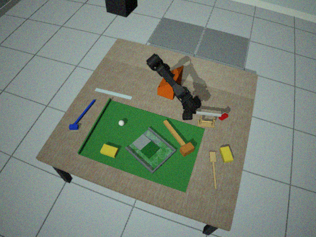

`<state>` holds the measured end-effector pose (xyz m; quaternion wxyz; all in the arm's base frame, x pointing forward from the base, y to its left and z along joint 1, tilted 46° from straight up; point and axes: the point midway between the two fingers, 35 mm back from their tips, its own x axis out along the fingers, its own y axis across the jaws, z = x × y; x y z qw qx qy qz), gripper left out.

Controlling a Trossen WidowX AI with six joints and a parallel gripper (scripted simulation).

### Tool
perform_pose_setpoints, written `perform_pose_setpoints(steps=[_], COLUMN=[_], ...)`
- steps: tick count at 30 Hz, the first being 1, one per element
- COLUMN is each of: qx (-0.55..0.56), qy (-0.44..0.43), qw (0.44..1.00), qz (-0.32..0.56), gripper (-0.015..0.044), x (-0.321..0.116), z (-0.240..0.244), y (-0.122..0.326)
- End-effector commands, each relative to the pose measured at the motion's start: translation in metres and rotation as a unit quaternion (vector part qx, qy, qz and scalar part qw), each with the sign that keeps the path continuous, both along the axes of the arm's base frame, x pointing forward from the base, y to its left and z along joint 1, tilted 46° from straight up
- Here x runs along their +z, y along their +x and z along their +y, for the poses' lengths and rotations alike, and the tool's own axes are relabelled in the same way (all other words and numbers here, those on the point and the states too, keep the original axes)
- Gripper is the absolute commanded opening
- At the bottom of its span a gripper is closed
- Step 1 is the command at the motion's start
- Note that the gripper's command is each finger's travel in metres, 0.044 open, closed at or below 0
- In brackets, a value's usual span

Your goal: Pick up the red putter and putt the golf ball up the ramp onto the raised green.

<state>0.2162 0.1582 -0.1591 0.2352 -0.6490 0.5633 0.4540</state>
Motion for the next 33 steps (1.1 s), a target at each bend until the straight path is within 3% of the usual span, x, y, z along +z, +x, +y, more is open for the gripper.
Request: perform_pose_setpoints(steps=[1,7,17,33], qx=[-0.002,-0.008,-0.172,-0.424], qy=[0.011,0.005,-0.006,-0.028], qw=[1.000,1.000,0.978,0.861], qz=[-0.005,-0.011,-0.116,-0.280], gripper=[0.0000,0.0000,0.0000,0.0000], x=[0.023,0.020,0.079,0.178], z=[0.023,0.016,-0.006,-0.066], y=[-0.001,0.002,0.037,0.069])
